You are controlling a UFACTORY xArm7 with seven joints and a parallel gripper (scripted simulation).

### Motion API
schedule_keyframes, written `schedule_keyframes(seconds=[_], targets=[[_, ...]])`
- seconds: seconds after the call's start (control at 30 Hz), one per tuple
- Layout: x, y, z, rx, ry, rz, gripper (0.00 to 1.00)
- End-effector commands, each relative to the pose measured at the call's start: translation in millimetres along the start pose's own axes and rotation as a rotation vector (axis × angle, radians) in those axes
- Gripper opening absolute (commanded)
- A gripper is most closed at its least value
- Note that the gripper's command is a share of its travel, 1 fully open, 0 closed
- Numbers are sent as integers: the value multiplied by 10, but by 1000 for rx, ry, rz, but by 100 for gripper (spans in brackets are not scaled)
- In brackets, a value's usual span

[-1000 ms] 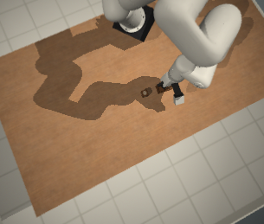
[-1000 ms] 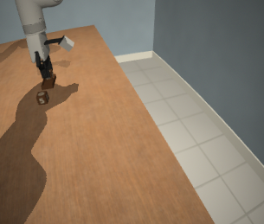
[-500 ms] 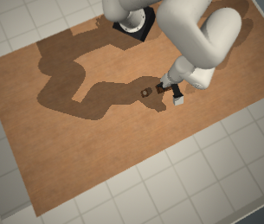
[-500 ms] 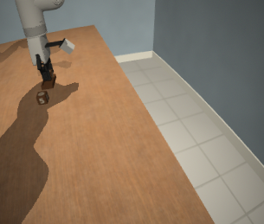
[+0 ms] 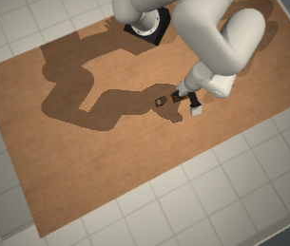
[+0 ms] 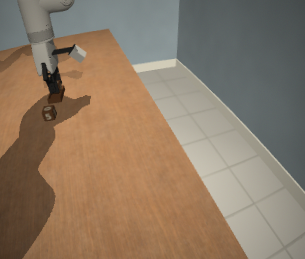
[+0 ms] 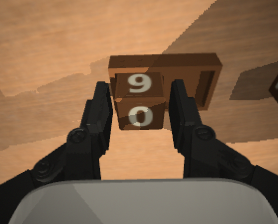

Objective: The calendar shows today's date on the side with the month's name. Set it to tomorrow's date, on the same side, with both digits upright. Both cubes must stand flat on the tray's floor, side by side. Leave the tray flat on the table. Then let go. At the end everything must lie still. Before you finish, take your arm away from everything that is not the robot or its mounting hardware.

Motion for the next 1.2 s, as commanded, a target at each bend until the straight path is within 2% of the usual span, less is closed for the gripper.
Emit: schedule_keyframes(seconds=[0.0, 0.47, 0.5, 1.17], targets=[[-8, -5, 4, 1, 0, 2, 49], [-8, -5, 4, 1, 0, 2, 49], [-8, -5, 4, 1, 0, 2, 29], [-8, -5, 4, 1, 0, 2, 29]])
Point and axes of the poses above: the point where the finger pads meet when closed, its own y axis out along the fingers, its own x axis across the jaws, z = x × y, the point moved 4 cm from there along -y, back along the fingers, and after that the axes turned 13 degrees about y, right-handed, at the moved point
